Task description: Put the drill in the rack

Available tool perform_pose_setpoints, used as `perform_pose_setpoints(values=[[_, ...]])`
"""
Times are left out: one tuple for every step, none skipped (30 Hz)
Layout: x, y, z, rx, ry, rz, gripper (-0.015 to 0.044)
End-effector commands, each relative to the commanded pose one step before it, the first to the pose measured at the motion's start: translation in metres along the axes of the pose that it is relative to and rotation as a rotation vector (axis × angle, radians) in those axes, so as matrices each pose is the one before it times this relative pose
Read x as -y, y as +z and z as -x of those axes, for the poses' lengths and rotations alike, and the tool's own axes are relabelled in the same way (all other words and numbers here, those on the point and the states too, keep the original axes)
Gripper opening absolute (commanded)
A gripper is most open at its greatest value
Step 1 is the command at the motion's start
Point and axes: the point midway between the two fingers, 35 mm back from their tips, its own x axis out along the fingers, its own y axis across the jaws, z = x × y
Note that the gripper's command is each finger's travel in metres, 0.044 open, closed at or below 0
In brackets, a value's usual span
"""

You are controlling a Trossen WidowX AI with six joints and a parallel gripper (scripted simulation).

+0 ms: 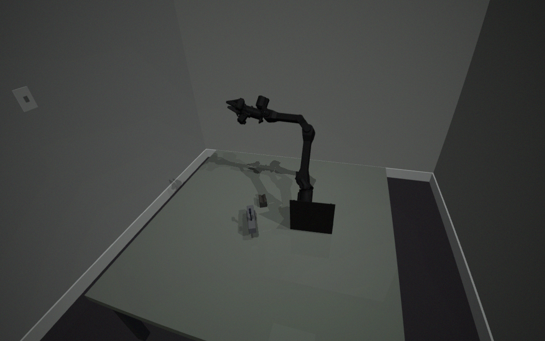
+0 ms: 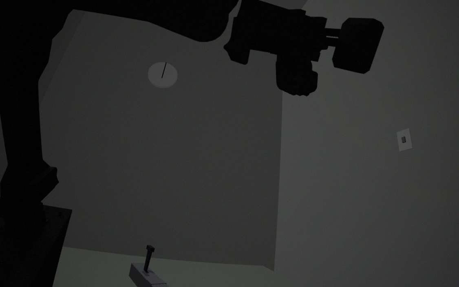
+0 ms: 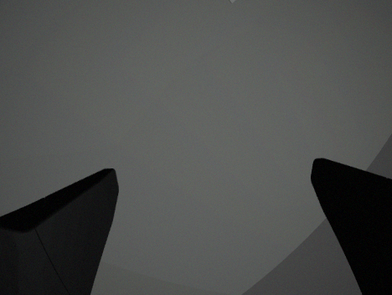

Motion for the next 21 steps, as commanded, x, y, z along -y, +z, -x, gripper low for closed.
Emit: perform_pose_setpoints(values=[[0.0, 0.0, 0.0, 0.0, 0.0, 0.0, 0.0374], [0.0, 0.0, 0.0, 0.0, 0.0, 0.0, 0.0347], [0.0, 0.0, 0.0, 0.0, 0.0, 0.0, 0.0321], [0.0, 0.0, 0.0, 0.0, 0.0, 0.0, 0.0295], [0.0, 0.0, 0.0, 0.0, 0.0, 0.0, 0.0269], [0.0, 0.0, 0.0, 0.0, 0.0, 0.0, 0.0242], [0.0, 0.0, 0.0, 0.0, 0.0, 0.0, 0.0216], [0.0, 0.0, 0.0, 0.0, 0.0, 0.0, 0.019], [0.00024, 0.00281, -0.00109, 0.0072, 0.00113, 0.0059, 0.0164], [0.00086, 0.00843, -0.00324, 0.0218, 0.00294, 0.0179, 0.0137], [0.002, 0.01401, -0.00537, 0.03694, 0.00337, 0.0308, 0.0111], [0.00344, 0.01678, -0.00656, 0.04558, 0.00147, 0.0389, 0.0085], [0.00461, 0.01647, -0.00668, 0.0463, -0.00143, 0.0407, 0.0059], [0.00574, 0.01606, -0.00678, 0.04679, -0.00436, 0.0425, 0.0032], [0.00684, 0.01557, -0.00687, 0.04705, -0.00729, 0.0443, 0.0006], [0.00649, 0.01238, -0.0058, 0.0389, -0.00823, 0.038, 0.0], [0.00748, 0.01244, -0.00608, 0.04044, -0.01069, 0.0409, 0.0], [0.00916, 0.01329, -0.0068, 0.04481, -0.01443, 0.0473, 0.0], [0.01051, 0.0132, -0.00718, 0.04647, -0.01798, 0.0515, 0.0], [0.01134, 0.01235, -0.00722, 0.04575, -0.02073, 0.0535, 0.0], [0.01209, 0.01144, -0.00724, 0.0448, -0.02338, 0.0554, 0.0]])
